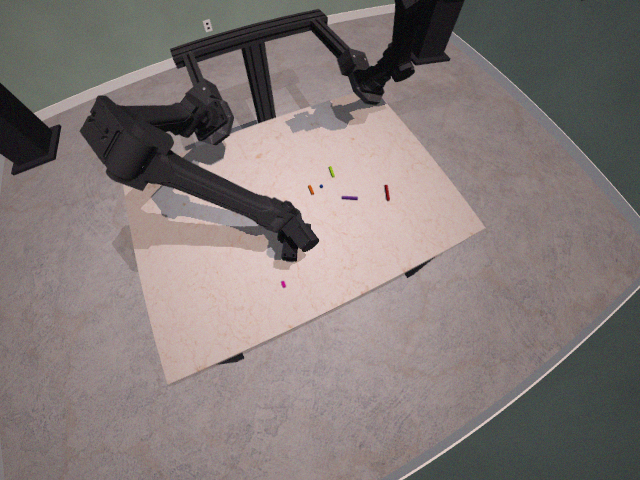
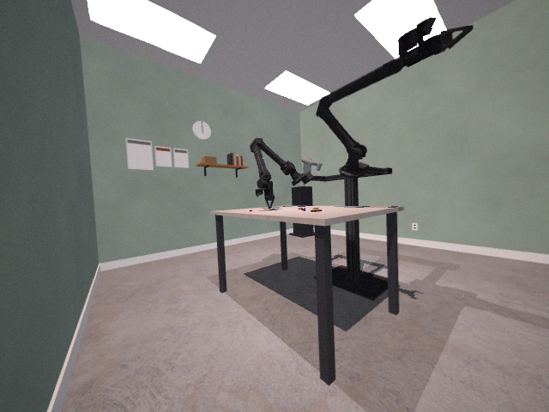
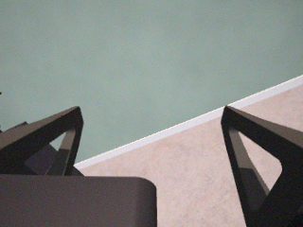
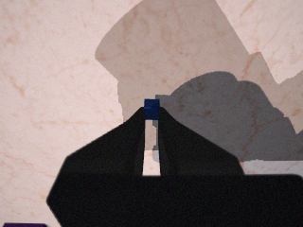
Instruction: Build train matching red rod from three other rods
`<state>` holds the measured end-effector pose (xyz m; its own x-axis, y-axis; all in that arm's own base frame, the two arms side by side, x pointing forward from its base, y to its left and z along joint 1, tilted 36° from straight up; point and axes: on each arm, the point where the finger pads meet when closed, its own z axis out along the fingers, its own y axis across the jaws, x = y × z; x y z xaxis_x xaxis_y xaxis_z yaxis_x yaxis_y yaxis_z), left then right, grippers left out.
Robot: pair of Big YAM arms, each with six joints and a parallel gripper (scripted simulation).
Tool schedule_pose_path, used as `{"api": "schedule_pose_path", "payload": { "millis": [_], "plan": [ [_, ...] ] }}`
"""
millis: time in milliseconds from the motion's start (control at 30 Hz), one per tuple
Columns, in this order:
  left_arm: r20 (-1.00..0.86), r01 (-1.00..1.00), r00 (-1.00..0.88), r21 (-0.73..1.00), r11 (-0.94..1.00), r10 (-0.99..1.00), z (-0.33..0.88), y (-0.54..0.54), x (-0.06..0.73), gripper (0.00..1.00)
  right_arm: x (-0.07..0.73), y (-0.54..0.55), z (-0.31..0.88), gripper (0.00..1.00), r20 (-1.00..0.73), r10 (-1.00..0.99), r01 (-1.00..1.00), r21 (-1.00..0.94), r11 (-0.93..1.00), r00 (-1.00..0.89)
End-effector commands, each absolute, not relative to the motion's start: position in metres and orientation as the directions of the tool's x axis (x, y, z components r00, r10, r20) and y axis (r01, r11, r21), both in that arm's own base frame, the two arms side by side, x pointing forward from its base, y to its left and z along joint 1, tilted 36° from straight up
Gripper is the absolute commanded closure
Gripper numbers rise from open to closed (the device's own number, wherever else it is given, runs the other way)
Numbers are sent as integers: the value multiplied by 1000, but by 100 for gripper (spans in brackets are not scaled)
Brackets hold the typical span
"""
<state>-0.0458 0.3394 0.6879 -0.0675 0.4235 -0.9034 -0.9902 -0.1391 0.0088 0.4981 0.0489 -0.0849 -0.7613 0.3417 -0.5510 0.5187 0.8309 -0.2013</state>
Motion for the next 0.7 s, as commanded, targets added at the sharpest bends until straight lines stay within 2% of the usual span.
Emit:
{"api": "schedule_pose_path", "payload": {
  "millis": [0, 667],
  "plan": [
    [-906, -989, -63, 0, -148, 418, 687, 336, -50, 0, 503, 42, -89, 96, -544, 342, 519, -211, 828, -766],
    [-906, -989, -63, 0, -148, 418, 687, 336, -50, 0, 505, 42, -89, 96, -548, 343, 521, -206, 828, -763]
  ]
}}
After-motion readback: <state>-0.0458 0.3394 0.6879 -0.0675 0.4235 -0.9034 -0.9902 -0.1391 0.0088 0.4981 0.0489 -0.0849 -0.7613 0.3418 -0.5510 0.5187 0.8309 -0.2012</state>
